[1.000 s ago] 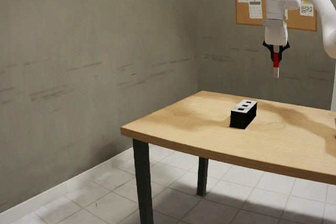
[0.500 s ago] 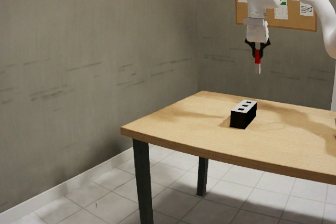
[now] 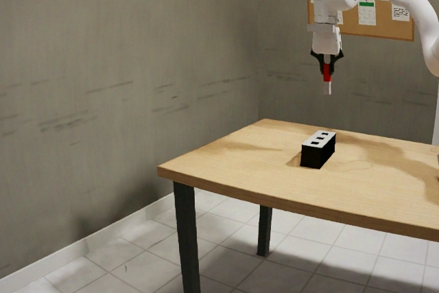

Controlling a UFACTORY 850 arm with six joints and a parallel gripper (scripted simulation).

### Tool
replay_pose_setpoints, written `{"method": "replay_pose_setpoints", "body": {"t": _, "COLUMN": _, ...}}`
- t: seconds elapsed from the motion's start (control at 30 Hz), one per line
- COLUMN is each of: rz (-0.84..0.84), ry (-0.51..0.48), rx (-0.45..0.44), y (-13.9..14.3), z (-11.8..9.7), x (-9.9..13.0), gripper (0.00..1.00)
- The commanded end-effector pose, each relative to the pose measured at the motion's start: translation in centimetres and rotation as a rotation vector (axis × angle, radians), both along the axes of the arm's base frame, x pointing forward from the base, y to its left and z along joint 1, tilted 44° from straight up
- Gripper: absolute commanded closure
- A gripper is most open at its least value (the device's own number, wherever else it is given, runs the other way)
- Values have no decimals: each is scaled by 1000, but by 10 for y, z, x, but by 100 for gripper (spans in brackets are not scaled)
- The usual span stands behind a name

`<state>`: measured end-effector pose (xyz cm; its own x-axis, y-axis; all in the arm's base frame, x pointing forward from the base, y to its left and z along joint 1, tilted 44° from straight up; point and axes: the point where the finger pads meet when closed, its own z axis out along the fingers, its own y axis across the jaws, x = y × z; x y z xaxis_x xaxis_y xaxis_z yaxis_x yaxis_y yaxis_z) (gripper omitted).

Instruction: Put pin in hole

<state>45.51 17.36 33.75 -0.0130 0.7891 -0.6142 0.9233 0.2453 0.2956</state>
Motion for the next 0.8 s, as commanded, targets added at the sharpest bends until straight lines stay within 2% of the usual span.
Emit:
{"method": "replay_pose_setpoints", "body": {"t": 0.0, "rz": 0, "ry": -1, "rx": 1, "y": 1, "z": 1, "x": 1, "gripper": 100}}
{"method": "replay_pose_setpoints", "body": {"t": 0.17, "rz": 0, "ry": -1, "rx": 1, "y": 1, "z": 1, "x": 1, "gripper": 100}}
{"method": "replay_pose_setpoints", "body": {"t": 0.2, "rz": 1, "ry": 0, "rx": 1, "y": -39, "z": -50, "x": 30, "gripper": 100}}
{"method": "replay_pose_setpoints", "body": {"t": 0.27, "rz": 1, "ry": 0, "rx": 1, "y": -40, "z": -51, "x": 30, "gripper": 100}}
{"method": "replay_pose_setpoints", "body": {"t": 0.37, "rz": 1, "ry": 0, "rx": 1, "y": -62, "z": -79, "x": 46, "gripper": 100}}
{"method": "replay_pose_setpoints", "body": {"t": 0.73, "rz": 1, "ry": 0, "rx": 1, "y": -62, "z": -80, "x": 47, "gripper": 100}}
{"method": "replay_pose_setpoints", "body": {"t": 0.77, "rz": 1, "ry": 2, "rx": 2, "y": -74, "z": -94, "x": 55, "gripper": 100}}
